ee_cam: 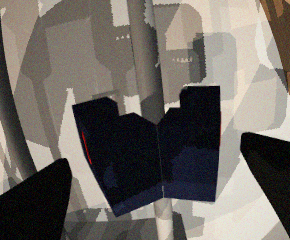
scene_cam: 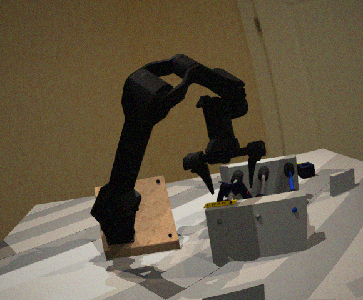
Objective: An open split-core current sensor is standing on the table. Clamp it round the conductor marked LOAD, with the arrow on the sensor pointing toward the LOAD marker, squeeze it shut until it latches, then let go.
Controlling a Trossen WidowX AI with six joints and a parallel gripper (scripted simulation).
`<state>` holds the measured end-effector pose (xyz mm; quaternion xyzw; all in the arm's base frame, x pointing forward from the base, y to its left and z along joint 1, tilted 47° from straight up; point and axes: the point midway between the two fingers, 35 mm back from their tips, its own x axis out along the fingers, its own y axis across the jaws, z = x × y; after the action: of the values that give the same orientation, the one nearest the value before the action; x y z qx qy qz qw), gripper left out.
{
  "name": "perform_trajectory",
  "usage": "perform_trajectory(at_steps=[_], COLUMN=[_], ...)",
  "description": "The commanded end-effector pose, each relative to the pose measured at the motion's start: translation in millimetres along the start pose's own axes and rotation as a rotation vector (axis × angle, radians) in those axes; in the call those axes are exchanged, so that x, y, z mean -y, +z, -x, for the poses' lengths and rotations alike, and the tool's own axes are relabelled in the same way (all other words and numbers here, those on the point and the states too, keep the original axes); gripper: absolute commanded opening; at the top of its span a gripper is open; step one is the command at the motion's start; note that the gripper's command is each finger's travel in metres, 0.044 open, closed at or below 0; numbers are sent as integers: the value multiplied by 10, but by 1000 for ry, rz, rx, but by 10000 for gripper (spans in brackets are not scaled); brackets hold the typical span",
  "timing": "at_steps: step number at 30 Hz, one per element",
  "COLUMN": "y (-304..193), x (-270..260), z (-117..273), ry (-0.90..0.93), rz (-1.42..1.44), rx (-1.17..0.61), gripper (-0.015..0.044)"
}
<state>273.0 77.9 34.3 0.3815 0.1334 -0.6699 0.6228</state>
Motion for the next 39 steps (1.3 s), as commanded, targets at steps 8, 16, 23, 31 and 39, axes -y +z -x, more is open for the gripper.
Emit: perform_trajectory(at_steps=[8, 16, 23, 31, 39], y=[25, 25, 28, 26, 26], x=[-3, -4, -18, -37, -40], z=[-205, -334, -440, -446, -445], ry=[-7, -7, -6, -6, -6], rz=[3, 3, 3, 3, 3], rx=[3, 3, 4, 4, 4], gripper=[440, 440, 440, 440, 440])
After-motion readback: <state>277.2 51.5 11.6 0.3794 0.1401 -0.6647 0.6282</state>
